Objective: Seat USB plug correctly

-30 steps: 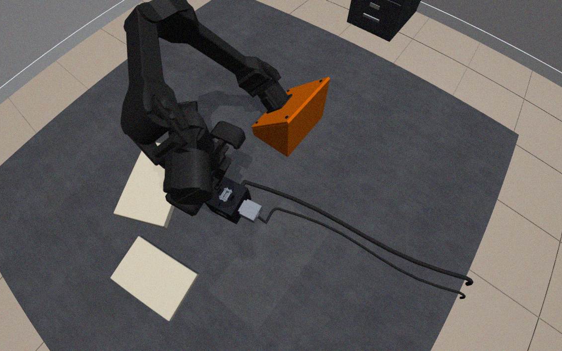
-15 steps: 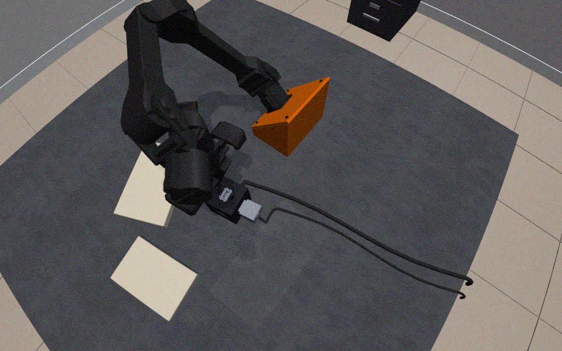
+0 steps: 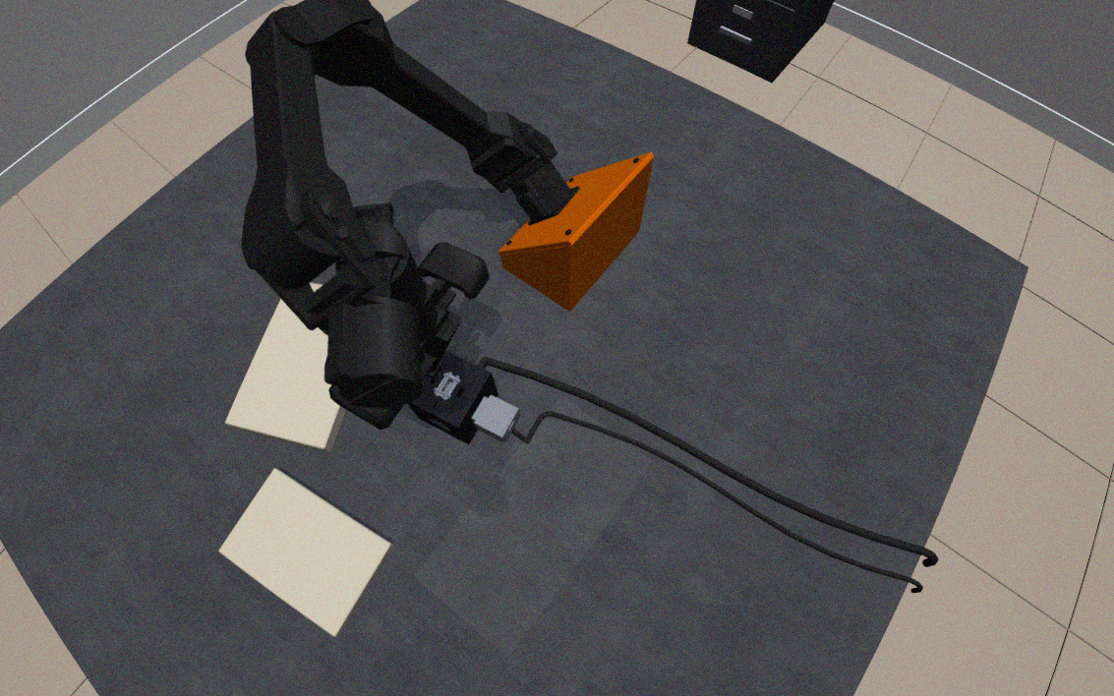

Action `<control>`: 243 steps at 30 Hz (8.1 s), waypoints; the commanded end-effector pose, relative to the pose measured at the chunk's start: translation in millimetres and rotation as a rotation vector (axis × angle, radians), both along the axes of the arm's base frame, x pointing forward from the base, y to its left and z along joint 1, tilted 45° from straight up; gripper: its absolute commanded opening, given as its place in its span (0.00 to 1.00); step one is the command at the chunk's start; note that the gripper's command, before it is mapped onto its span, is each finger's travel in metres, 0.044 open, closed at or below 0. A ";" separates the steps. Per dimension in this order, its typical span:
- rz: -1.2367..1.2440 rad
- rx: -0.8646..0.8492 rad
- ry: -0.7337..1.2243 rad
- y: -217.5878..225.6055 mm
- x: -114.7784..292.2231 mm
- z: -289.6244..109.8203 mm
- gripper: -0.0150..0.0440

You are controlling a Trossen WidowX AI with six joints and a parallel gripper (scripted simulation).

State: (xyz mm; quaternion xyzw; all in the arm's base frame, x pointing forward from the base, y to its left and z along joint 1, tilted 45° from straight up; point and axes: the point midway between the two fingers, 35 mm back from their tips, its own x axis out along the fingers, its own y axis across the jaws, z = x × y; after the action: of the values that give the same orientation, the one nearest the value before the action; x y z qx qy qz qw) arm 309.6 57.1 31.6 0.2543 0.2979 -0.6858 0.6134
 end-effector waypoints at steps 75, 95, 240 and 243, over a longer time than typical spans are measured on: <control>0.009 0.065 0.006 -2.2 -1.1 -9.3 0.25; 0.010 0.078 0.008 -3.0 -1.4 -11.8 0.25; 0.010 0.077 0.007 -15.2 -3.3 -24.1 0.25; 0.010 0.077 0.007 -15.5 -3.4 -24.3 0.25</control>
State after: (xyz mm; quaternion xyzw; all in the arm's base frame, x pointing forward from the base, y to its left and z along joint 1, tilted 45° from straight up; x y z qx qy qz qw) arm 305.9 43.2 7.3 0.2753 0.3279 -0.6725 0.6037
